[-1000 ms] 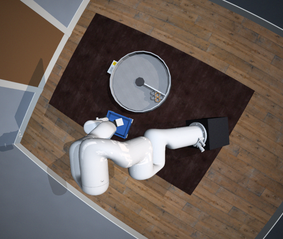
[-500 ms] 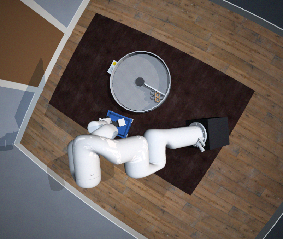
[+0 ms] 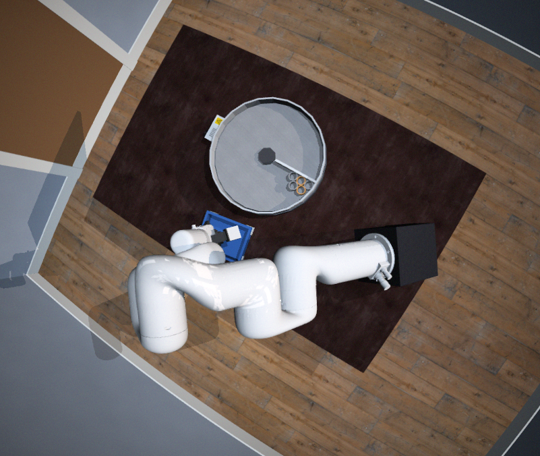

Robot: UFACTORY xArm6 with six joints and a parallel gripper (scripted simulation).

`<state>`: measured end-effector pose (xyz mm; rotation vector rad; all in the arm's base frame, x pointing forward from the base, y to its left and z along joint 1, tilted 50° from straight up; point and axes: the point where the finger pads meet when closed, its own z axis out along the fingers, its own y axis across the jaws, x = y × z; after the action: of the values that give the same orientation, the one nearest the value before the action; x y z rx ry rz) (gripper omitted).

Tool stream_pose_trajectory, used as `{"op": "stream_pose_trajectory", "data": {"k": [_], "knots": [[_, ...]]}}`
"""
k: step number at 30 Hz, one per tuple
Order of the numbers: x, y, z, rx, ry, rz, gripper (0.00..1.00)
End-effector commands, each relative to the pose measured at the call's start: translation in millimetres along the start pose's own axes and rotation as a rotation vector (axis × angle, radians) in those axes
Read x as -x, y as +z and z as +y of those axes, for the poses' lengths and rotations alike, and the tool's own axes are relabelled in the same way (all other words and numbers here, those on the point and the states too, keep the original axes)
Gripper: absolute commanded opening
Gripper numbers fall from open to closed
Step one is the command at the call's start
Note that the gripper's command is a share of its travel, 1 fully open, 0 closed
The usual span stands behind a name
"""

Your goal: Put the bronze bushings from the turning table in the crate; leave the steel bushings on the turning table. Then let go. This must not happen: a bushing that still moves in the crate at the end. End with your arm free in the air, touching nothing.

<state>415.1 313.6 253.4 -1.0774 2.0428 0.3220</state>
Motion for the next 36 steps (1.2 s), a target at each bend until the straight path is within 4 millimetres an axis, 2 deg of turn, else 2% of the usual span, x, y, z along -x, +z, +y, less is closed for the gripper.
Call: {"op": "stream_pose_trajectory", "data": {"k": [1,15,36], "knots": [[0.9,-0.3,-0.4,0.002,-0.001,-0.011,0.00],[0.9,4.0,-0.4,0.002,-0.001,-0.011,0.00],[1.1,34.1,-0.4,0.002,-0.001,-0.011,0.00]]}}
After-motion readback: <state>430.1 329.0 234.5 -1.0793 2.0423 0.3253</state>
